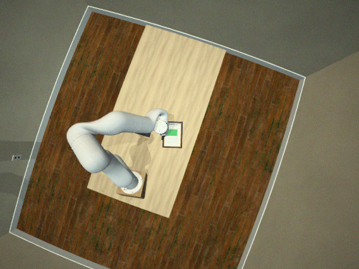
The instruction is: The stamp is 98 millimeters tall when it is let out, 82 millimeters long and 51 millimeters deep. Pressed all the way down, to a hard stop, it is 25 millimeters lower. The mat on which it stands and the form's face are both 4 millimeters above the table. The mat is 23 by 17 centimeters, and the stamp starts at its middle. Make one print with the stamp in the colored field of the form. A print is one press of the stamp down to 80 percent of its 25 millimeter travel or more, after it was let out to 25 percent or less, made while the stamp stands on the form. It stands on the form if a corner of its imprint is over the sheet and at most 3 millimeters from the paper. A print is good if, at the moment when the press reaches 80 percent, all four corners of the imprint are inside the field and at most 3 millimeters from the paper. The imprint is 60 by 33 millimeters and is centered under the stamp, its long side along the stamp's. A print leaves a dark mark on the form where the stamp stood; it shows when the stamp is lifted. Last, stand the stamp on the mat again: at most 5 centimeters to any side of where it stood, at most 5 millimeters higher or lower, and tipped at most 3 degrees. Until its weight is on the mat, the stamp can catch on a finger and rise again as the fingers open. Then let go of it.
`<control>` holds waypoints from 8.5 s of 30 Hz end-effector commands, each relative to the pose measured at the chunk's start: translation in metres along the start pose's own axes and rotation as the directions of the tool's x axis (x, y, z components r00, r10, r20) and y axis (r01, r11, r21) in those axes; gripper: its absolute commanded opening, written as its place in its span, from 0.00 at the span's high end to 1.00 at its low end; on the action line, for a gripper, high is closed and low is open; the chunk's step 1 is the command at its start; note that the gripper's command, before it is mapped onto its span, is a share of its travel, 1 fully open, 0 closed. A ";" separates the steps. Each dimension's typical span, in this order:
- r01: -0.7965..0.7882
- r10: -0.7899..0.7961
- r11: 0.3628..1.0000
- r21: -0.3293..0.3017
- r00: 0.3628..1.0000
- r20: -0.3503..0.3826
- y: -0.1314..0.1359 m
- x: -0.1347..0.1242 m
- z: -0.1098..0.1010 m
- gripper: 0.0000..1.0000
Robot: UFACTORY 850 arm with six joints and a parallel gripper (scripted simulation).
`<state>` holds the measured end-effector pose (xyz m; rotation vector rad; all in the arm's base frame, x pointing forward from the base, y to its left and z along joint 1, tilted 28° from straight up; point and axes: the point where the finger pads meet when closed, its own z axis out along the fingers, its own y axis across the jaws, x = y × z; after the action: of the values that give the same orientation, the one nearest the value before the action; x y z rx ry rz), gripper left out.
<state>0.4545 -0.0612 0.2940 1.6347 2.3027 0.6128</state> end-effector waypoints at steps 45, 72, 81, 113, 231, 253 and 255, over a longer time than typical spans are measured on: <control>-0.003 0.003 1.000 0.011 1.000 0.003 -0.001 0.241 0.040 0.04; -0.003 0.003 1.000 0.011 1.000 0.003 -0.001 0.260 0.043 0.04; -0.003 0.003 1.000 0.012 1.000 0.002 -0.001 0.260 0.044 0.04; -0.003 0.003 1.000 0.011 1.000 0.003 -0.003 0.260 0.143 0.66; 0.172 -0.172 0.985 0.012 0.985 0.001 -0.003 -0.052 0.101 0.66; 0.172 -0.172 0.985 0.012 0.985 0.001 -0.003 -0.050 0.100 0.66; 0.172 -0.172 0.985 0.012 0.985 0.001 -0.003 -0.050 0.100 0.66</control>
<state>0.5129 -0.0895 0.2023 1.4723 2.4596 0.4358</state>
